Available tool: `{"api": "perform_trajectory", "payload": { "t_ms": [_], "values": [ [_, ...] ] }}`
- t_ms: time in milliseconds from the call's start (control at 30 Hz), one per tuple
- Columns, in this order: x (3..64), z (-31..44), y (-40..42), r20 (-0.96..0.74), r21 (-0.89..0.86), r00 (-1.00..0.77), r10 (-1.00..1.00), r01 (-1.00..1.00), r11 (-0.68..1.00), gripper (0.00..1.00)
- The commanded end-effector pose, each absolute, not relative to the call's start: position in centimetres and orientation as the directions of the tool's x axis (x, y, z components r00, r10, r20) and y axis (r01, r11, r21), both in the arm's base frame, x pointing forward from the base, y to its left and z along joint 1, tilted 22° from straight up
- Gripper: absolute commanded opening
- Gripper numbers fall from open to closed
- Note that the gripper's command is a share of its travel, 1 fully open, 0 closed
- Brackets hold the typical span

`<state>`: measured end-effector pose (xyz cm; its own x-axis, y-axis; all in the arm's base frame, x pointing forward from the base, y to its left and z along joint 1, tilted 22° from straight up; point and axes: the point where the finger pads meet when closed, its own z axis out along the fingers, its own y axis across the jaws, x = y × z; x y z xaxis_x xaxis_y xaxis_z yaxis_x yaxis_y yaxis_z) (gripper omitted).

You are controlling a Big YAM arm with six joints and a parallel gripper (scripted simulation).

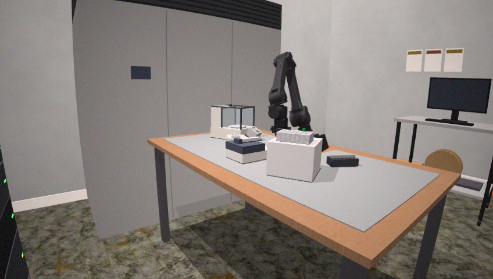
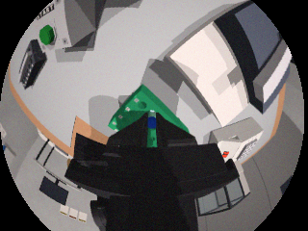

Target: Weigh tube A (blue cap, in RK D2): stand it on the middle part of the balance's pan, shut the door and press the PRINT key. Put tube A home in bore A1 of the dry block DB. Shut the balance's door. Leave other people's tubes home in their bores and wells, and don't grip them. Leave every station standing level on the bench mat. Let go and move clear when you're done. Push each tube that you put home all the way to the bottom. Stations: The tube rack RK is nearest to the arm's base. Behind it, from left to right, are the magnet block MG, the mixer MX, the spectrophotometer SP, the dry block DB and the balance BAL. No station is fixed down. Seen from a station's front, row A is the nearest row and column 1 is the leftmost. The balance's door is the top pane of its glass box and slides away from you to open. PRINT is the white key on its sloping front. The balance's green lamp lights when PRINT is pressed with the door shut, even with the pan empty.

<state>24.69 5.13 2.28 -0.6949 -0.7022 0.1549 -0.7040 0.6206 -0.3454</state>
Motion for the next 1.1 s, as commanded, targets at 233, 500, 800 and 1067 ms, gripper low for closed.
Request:
{"api": "perform_trajectory", "payload": {
  "t_ms": [233, 500, 800, 1067],
  "values": [
    [26.8, 4.1, 5.4, 0.115, -0.368, -0.709, -0.695, -0.681, 0.634, 0.09],
    [26.6, 4.5, 6.0, 0.107, -0.369, -0.709, -0.697, -0.679, 0.634, 0.09],
    [26.6, 4.9, 6.3, 0.105, -0.369, -0.706, -0.700, -0.681, 0.632, 0.09],
    [26.6, 5.3, 6.5, 0.108, -0.368, -0.705, -0.701, -0.684, 0.630, 0.09]
  ]
}}
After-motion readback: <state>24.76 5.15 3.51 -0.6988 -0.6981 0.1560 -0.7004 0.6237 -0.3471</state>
